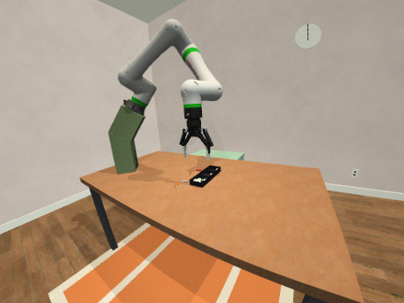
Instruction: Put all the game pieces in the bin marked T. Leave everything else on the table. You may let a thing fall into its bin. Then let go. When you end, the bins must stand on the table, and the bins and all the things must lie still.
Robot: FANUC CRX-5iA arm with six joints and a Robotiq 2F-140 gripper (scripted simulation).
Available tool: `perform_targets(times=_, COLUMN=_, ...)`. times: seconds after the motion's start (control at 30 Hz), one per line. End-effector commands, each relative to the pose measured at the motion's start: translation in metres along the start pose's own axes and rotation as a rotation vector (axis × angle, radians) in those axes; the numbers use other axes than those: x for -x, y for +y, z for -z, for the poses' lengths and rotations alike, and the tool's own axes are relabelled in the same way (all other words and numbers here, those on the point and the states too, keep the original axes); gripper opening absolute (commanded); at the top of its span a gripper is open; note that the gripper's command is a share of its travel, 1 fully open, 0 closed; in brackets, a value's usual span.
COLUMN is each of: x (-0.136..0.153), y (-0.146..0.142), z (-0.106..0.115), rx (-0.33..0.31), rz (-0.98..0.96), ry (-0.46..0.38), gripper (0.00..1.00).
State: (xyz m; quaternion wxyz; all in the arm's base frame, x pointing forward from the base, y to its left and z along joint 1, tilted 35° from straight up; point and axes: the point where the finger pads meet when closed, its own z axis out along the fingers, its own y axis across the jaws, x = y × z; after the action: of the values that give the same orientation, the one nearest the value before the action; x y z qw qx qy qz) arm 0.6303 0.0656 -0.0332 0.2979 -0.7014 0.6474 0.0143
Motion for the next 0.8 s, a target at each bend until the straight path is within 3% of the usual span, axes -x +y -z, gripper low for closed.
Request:
perform_targets(times=0.0, x=0.0, y=0.0, z=0.01, rx=0.0, rz=0.0, ry=0.0, gripper=1.0)
perform_targets(times=0.4, x=0.0, y=0.0, z=0.058, rx=0.0, rz=0.0, ry=0.0, gripper=1.0)
perform_targets(times=0.77, x=0.0, y=0.0, z=0.059, rx=0.0, rz=0.0, ry=0.0, gripper=1.0)
